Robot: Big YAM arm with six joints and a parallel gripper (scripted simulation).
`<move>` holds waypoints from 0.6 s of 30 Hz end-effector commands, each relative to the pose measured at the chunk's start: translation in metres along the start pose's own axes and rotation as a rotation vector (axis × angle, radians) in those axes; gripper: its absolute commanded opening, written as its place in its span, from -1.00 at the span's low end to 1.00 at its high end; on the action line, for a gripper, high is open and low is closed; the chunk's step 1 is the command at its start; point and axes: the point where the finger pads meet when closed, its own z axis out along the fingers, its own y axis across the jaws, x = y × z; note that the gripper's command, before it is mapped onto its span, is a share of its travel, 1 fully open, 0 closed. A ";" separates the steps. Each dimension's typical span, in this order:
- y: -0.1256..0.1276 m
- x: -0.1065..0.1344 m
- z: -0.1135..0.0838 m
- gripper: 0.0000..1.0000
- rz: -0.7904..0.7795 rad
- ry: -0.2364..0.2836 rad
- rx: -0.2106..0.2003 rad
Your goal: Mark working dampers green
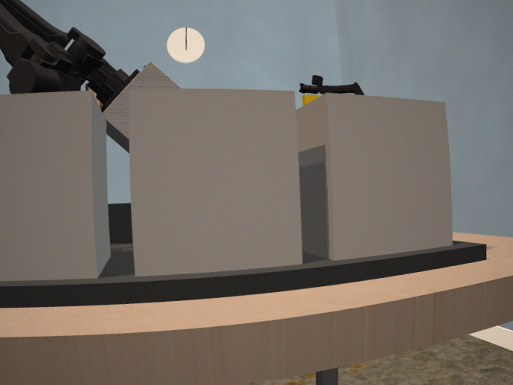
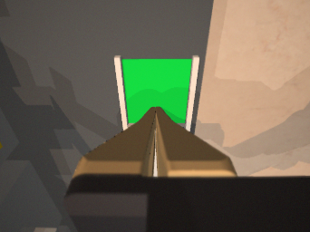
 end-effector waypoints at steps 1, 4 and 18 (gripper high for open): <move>-0.003 0.011 -0.001 -1.00 -0.014 0.011 -0.006; -0.003 0.012 -0.002 -1.00 -0.014 0.011 -0.007; -0.004 0.013 -0.001 -1.00 -0.014 0.011 -0.005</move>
